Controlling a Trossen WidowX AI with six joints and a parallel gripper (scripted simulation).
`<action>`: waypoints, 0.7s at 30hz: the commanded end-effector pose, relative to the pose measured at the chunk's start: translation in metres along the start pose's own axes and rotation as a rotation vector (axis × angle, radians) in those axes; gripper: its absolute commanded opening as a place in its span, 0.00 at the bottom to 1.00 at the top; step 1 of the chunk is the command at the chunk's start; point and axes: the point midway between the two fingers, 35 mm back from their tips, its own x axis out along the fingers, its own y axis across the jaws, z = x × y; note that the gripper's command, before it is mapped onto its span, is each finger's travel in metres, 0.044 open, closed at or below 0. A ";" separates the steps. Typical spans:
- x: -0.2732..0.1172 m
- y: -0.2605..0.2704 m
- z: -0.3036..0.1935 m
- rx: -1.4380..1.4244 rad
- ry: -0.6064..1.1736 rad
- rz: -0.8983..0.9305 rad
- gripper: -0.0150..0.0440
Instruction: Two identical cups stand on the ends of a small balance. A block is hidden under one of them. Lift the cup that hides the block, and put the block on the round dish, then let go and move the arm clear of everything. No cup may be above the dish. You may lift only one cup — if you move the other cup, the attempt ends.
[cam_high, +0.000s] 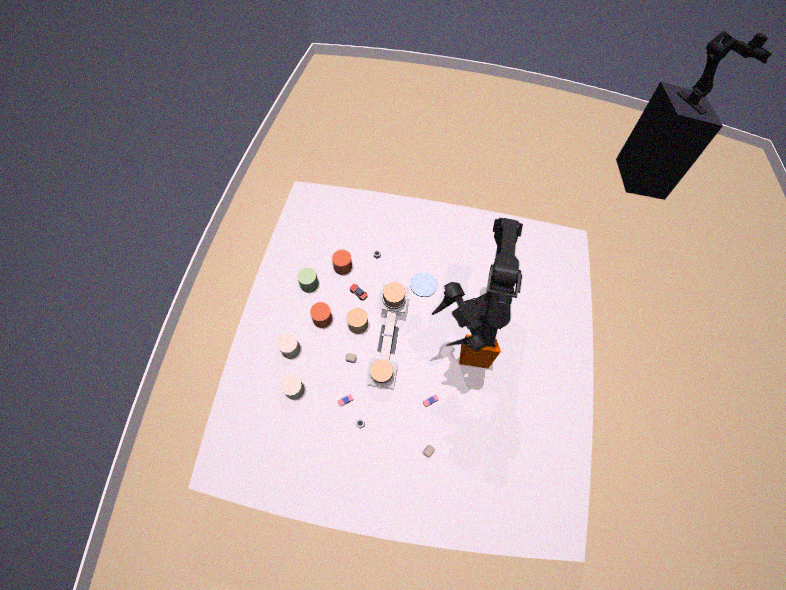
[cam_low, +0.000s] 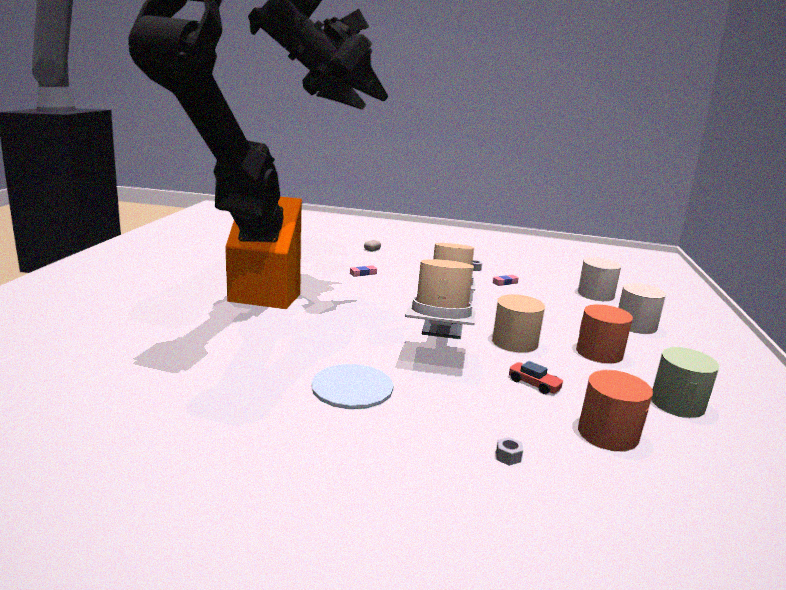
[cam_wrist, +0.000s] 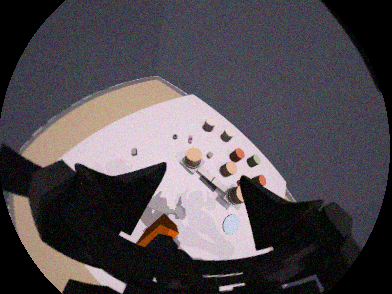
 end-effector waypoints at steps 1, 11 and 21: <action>0.019 -0.019 -0.014 0.137 0.040 -0.064 1.00; 0.056 -0.054 -0.055 0.410 0.129 -0.222 1.00; 0.068 -0.067 -0.076 0.523 0.163 -0.298 1.00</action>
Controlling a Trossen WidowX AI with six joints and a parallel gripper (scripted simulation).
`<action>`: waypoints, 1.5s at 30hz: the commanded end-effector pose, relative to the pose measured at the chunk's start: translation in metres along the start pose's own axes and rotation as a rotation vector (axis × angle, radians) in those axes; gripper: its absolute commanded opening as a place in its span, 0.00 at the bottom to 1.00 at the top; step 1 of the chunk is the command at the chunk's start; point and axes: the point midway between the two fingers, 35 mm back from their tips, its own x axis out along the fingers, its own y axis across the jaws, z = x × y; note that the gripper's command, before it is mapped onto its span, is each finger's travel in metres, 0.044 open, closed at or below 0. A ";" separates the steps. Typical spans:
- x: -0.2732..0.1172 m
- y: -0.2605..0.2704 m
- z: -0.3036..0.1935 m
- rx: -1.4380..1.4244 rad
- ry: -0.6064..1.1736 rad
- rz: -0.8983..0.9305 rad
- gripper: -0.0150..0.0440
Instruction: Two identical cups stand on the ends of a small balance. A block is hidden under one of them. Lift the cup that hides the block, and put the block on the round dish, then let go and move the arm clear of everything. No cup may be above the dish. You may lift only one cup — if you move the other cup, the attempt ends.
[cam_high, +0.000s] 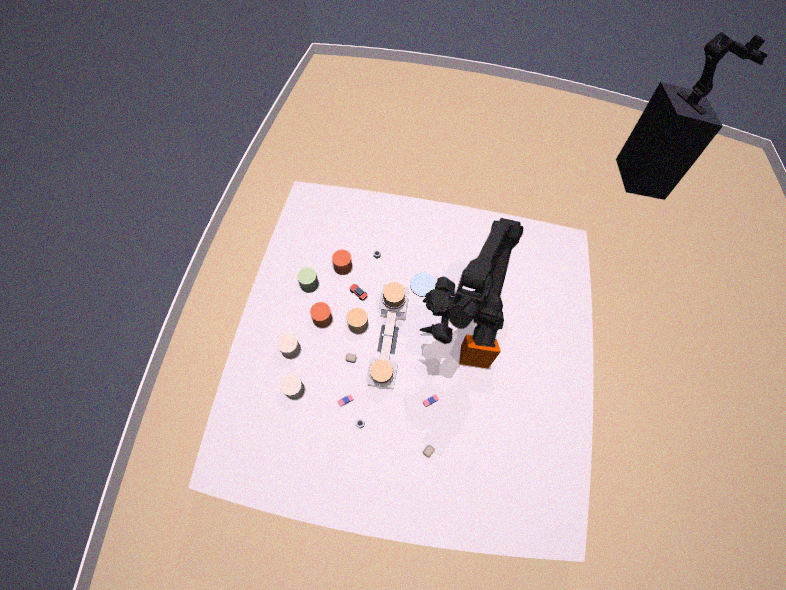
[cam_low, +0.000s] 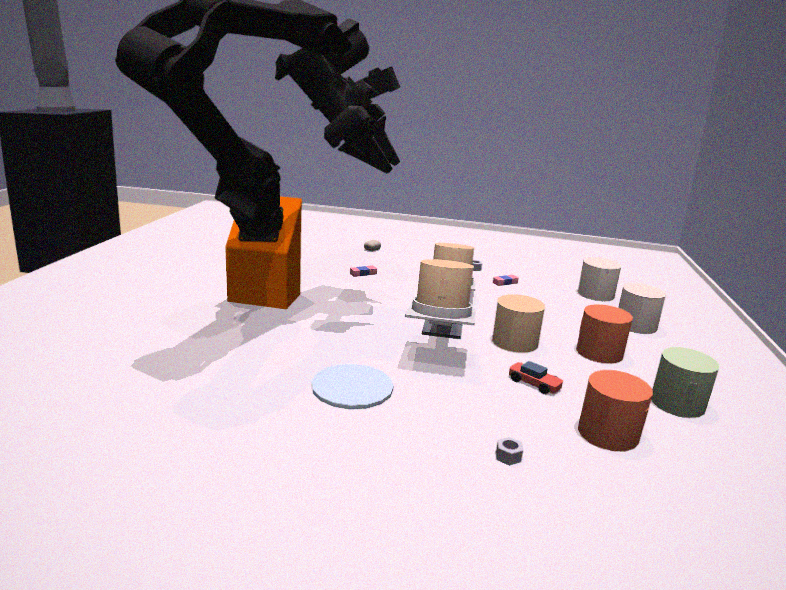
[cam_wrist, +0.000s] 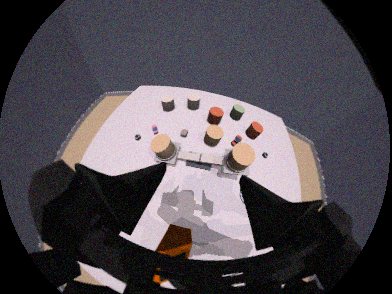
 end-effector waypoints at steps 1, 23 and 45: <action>0.003 -0.004 -0.002 0.034 -0.001 -0.012 1.00; 0.039 0.045 0.014 0.491 0.321 -0.040 1.00; 0.106 0.094 0.030 1.133 0.530 -0.326 1.00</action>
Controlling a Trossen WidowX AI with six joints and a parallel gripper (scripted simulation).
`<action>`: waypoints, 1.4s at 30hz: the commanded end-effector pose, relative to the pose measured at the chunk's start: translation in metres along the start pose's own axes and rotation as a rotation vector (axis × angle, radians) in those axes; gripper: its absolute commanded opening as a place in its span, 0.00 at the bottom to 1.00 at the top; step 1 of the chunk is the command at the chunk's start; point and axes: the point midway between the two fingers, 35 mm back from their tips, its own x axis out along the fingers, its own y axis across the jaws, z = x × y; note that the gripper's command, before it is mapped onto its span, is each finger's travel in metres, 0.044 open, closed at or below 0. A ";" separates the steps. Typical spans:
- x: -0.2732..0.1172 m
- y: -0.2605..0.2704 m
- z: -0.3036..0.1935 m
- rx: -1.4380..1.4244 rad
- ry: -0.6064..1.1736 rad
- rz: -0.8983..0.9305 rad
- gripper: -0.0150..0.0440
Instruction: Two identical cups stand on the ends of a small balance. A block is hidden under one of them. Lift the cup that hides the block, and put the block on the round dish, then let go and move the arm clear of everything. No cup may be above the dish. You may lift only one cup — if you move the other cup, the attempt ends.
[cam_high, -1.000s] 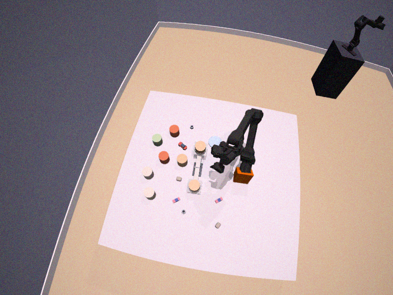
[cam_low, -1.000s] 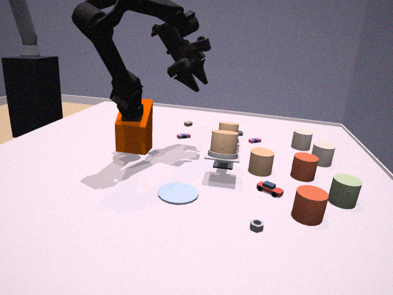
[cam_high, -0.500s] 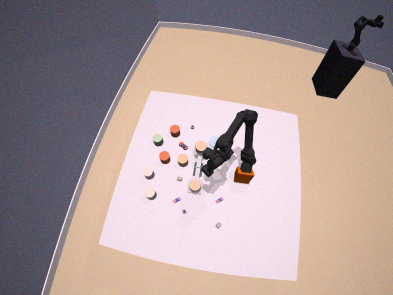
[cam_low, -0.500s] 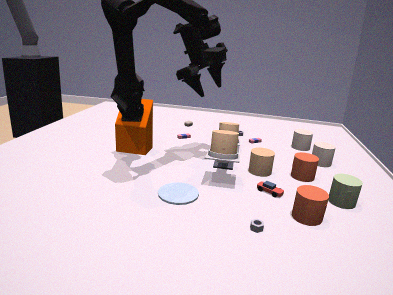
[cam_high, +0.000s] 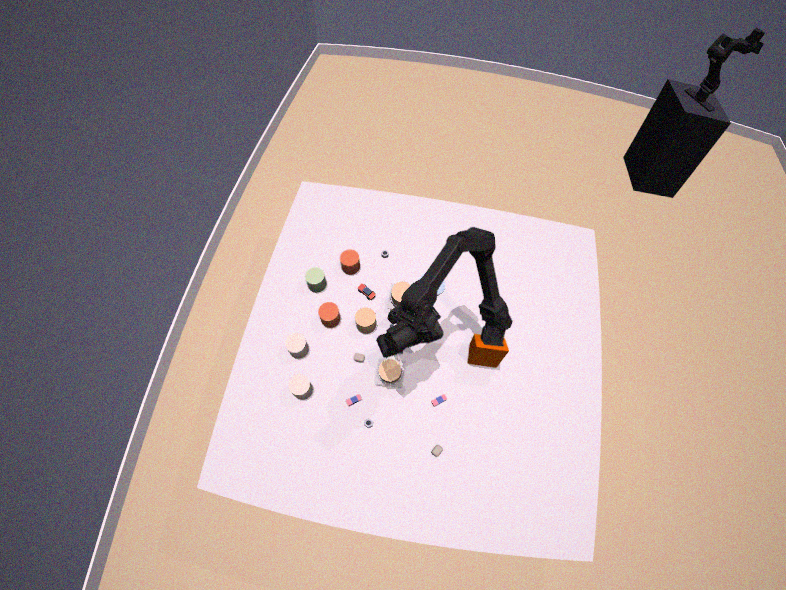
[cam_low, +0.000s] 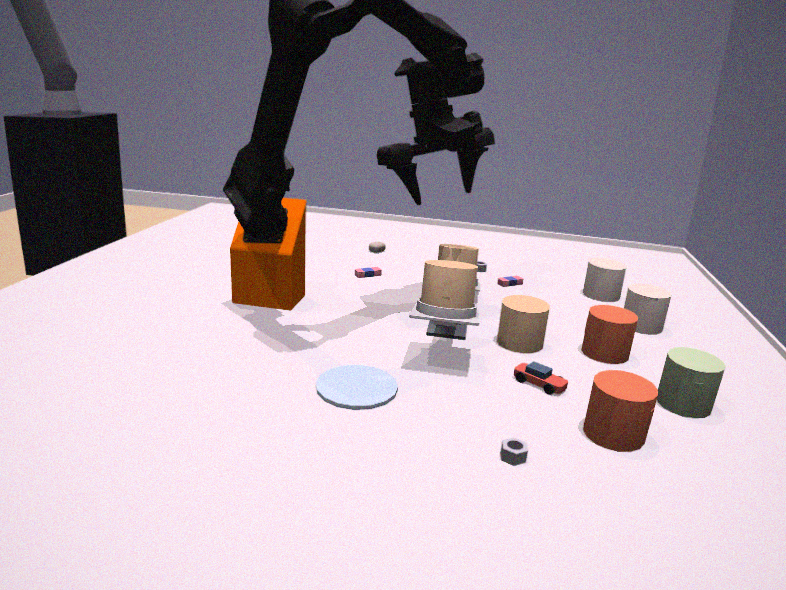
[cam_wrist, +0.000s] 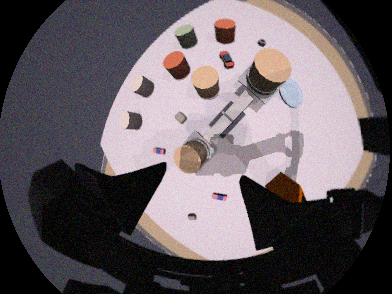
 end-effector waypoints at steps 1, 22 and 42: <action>0.015 0.014 -0.006 0.142 0.025 -0.054 1.00; 0.067 0.044 -0.023 0.566 0.057 -0.225 1.00; 0.097 0.039 -0.026 0.566 0.057 -0.225 1.00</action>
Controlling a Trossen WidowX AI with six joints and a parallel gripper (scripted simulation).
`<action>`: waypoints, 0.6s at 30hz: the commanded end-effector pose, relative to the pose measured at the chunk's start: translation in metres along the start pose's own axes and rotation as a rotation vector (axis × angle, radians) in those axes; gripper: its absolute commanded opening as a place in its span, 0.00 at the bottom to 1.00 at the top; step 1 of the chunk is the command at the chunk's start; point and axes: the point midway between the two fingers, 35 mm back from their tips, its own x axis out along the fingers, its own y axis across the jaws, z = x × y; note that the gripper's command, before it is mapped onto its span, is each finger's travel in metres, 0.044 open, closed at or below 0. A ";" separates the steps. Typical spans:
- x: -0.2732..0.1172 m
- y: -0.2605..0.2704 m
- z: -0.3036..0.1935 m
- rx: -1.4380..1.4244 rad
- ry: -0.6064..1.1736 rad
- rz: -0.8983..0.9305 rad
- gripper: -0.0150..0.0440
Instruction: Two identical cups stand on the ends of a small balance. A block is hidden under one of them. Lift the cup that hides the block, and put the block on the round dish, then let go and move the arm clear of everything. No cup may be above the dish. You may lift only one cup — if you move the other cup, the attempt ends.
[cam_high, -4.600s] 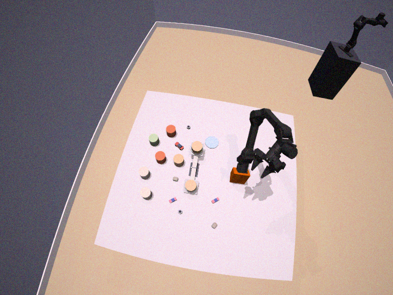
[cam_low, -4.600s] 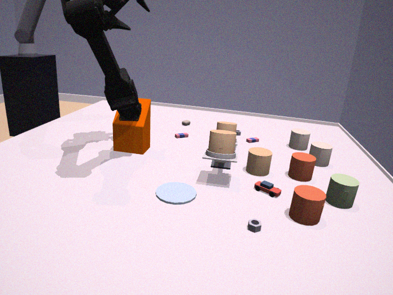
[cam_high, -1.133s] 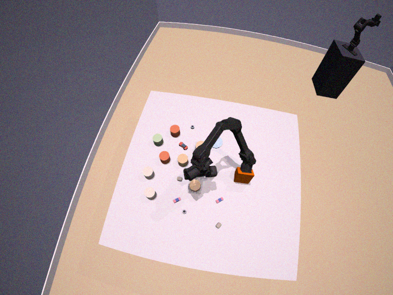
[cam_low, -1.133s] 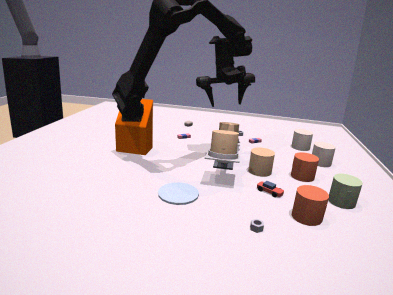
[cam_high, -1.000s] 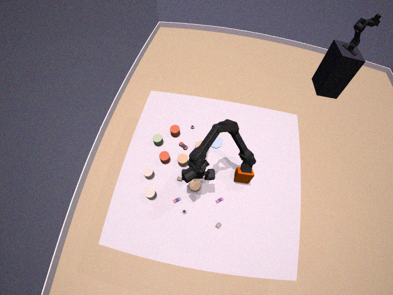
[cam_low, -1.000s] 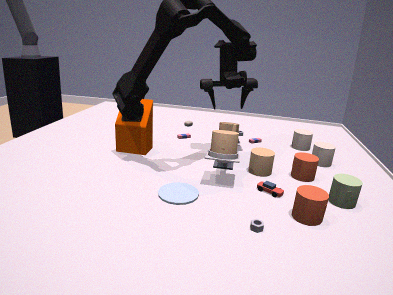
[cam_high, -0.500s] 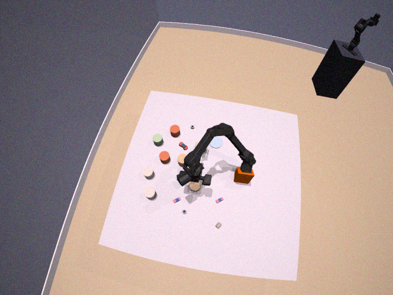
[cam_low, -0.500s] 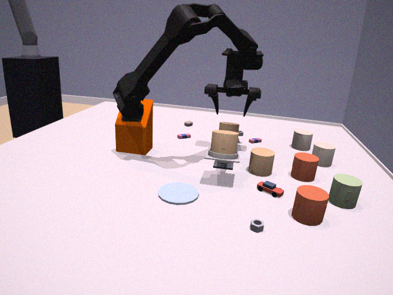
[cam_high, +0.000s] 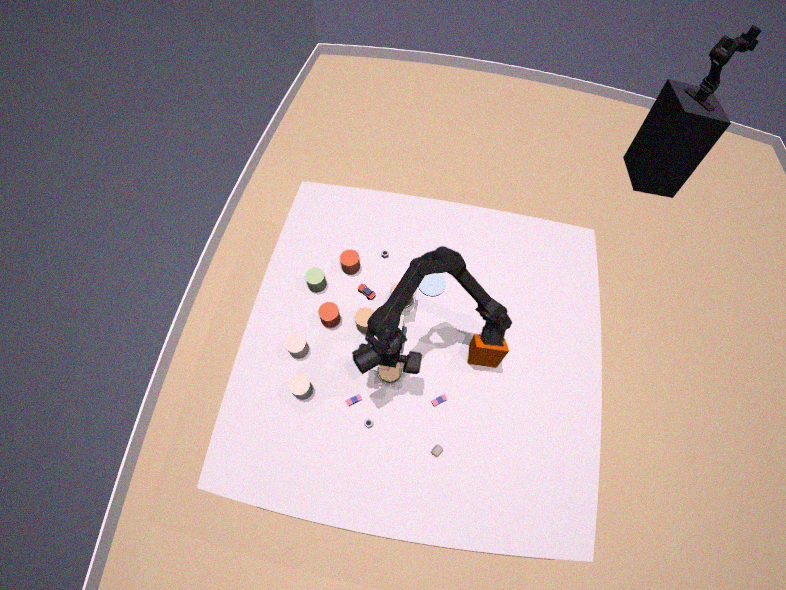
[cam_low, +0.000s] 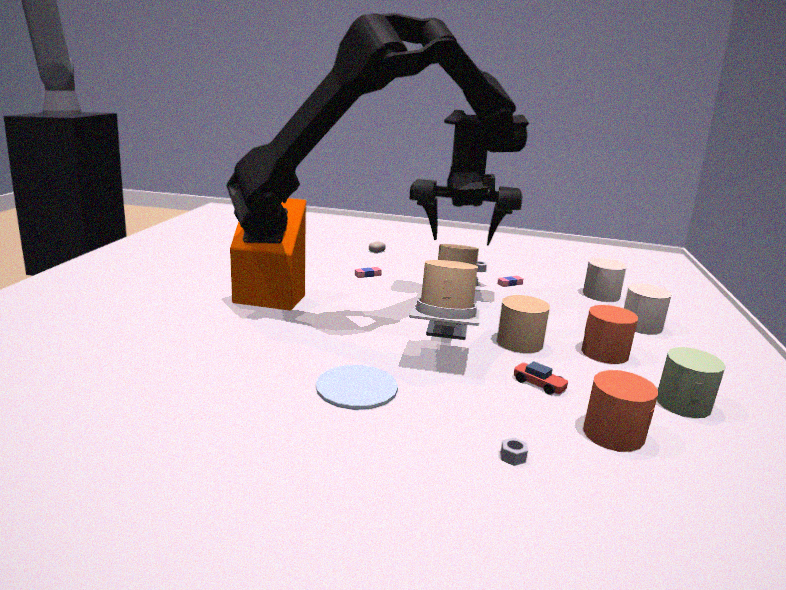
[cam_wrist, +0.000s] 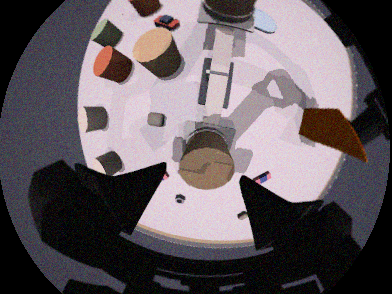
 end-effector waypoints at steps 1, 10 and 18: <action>0.010 -0.002 0.000 -0.013 -0.008 -0.005 1.00; 0.024 -0.003 0.000 -0.018 -0.008 -0.006 1.00; 0.037 -0.003 0.000 -0.016 -0.009 -0.005 1.00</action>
